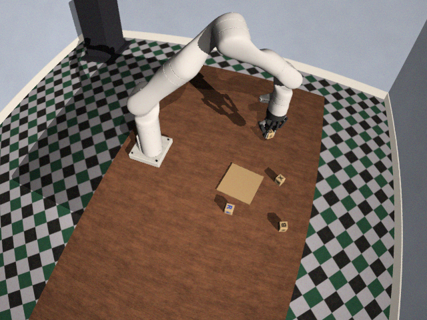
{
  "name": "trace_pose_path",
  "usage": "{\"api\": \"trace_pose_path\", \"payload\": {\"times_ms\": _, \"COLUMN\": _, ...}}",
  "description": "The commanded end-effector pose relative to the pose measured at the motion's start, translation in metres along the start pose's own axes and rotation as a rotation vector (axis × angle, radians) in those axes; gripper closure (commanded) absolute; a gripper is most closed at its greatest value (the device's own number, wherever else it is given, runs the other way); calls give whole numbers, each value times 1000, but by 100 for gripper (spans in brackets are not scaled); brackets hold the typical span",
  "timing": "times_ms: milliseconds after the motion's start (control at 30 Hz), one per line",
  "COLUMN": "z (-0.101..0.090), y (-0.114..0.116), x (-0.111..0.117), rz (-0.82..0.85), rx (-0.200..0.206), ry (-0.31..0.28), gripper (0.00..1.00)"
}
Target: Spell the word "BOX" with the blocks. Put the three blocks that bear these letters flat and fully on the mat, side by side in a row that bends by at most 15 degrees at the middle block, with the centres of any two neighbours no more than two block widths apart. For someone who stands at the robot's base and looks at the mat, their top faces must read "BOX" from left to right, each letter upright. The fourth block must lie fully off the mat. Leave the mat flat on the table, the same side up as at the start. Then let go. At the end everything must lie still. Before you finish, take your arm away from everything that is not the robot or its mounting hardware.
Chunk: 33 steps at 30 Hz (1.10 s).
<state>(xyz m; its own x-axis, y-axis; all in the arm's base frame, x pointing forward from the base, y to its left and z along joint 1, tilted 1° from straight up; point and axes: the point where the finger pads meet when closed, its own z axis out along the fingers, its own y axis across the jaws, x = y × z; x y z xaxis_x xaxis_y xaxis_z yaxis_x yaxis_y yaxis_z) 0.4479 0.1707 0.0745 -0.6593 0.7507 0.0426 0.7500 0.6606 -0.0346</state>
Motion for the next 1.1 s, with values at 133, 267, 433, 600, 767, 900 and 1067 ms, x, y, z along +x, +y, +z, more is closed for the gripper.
{"api": "trace_pose_path", "payload": {"times_ms": 133, "z": 5, "y": 0, "x": 4, "rz": 251, "rx": 5, "ry": -2, "gripper": 74}}
{"api": "trace_pose_path", "payload": {"times_ms": 267, "z": 8, "y": 0, "x": 4, "rz": 431, "rx": 7, "ry": -1, "gripper": 74}}
{"api": "trace_pose_path", "payload": {"times_ms": 433, "z": 10, "y": 0, "x": 4, "rz": 567, "rx": 7, "ry": -1, "gripper": 74}}
{"api": "trace_pose_path", "payload": {"times_ms": 600, "z": 13, "y": 0, "x": 3, "rz": 793, "rx": 4, "ry": -2, "gripper": 74}}
{"api": "trace_pose_path", "payload": {"times_ms": 767, "z": 15, "y": 1, "x": 2, "rz": 1011, "rx": -2, "ry": -3, "gripper": 74}}
{"api": "trace_pose_path", "payload": {"times_ms": 900, "z": 16, "y": 2, "x": 1, "rz": 1176, "rx": -9, "ry": -3, "gripper": 74}}
{"api": "trace_pose_path", "payload": {"times_ms": 1067, "z": 17, "y": 3, "x": 0, "rz": 1292, "rx": -15, "ry": -3, "gripper": 74}}
